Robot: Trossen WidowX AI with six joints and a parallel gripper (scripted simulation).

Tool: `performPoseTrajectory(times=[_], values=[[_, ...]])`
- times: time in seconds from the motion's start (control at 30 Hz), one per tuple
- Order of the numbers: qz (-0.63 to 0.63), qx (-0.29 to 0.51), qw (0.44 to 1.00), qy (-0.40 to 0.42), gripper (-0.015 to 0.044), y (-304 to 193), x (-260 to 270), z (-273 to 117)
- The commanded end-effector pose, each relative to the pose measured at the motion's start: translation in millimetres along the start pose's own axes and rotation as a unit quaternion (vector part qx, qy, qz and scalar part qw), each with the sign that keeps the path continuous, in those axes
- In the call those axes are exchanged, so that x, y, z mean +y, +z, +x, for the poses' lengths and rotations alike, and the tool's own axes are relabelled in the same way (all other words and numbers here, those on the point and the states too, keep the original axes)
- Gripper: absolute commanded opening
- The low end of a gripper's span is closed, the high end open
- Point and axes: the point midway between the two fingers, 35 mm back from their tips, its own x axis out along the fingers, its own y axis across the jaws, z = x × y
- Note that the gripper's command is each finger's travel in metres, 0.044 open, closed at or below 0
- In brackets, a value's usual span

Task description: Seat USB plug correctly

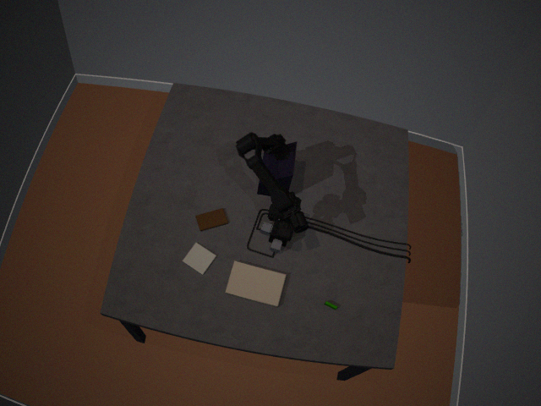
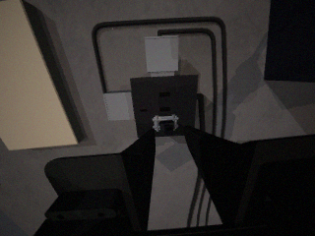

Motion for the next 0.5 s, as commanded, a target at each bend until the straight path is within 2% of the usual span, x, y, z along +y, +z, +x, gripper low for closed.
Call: performPoseTrajectory(times=[0.0, 0.07, 0.47], values=[[0.000, 0.000, 1.000, 0.000, 0.0046, 0.1, 0.2, 0.0], [0.000, 0.000, 1.000, 0.000, 0.0000, 0.1, 0.2, 0.0], [0.000, 0.000, 1.000, 0.000, 0.0000, 0.1, 0.2, 0.0]])
